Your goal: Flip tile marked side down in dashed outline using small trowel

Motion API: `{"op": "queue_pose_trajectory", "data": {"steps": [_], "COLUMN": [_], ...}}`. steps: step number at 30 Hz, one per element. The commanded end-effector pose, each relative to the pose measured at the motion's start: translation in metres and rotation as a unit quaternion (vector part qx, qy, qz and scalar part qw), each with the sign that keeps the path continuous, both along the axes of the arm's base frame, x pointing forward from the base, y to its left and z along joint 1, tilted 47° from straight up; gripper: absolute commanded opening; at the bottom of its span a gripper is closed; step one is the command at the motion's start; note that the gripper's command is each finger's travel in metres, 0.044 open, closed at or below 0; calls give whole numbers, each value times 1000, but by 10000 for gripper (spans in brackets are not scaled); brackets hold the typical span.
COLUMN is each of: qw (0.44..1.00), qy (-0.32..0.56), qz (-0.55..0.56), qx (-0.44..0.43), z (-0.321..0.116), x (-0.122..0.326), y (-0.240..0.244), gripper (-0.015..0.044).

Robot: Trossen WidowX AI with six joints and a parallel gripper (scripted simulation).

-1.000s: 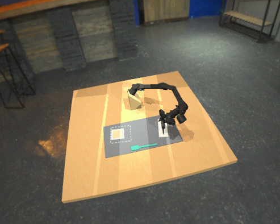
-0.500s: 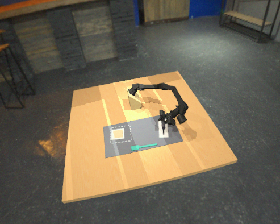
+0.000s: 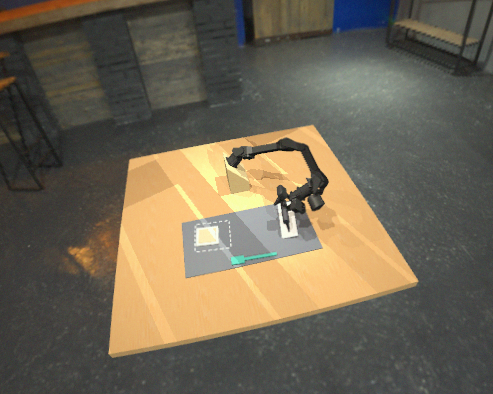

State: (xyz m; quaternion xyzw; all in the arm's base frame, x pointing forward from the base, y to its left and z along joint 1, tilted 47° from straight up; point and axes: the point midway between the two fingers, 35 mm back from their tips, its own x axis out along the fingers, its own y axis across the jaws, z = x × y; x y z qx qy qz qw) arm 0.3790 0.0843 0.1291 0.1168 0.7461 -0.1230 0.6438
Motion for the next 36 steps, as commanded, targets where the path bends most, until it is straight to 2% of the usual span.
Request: {"op": "queue_pose_trajectory", "data": {"steps": [1, 4, 36], "qw": [1000, 1000, 1000], "qy": [-7, -6, -6], "qz": [-3, -3, -3], "qx": [-5, -5, -5], "z": [23, 28, 28], "x": [-32, -46, -46], "y": [-38, -49, -49], "gripper": [300, 300, 300]}}
